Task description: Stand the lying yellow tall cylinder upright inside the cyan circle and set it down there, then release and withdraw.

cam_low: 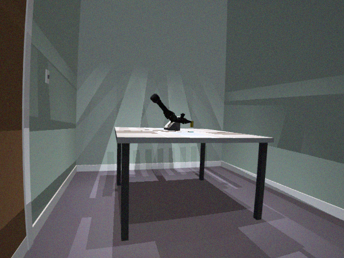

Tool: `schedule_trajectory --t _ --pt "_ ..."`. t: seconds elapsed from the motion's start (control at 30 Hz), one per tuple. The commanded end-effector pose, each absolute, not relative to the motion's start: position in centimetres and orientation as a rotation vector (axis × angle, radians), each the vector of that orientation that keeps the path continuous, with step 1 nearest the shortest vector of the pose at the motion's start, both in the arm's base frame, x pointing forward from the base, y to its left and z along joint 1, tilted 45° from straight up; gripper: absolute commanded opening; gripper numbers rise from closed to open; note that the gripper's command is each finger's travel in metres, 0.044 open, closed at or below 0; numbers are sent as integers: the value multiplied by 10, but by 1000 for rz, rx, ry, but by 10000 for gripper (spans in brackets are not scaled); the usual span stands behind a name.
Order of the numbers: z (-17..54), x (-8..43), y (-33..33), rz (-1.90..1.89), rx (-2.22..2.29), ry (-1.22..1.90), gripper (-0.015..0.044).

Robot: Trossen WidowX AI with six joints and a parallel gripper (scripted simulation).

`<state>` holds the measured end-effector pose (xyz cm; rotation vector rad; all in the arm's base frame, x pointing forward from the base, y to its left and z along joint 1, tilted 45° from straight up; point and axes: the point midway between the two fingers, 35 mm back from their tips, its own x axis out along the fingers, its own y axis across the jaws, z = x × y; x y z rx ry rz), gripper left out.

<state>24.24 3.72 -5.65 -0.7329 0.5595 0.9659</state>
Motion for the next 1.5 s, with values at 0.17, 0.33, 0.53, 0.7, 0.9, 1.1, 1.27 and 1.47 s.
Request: schedule_trajectory --t 0.17,0.33,0.53,0.7,0.9,1.1,1.27,1.47 --pt "-72 242 21 964 -738 537 105" --pt "-79 240 14 962 -735 532 105" --pt "-89 240 2 962 -725 553 105" --pt "-89 240 1 962 -725 554 105" --pt "-89 240 1 962 -725 554 105" --pt "-89 240 1 962 -725 554 262" --pt "-89 240 1 962 -725 554 394" --pt "-87 241 3 963 -726 555 400"
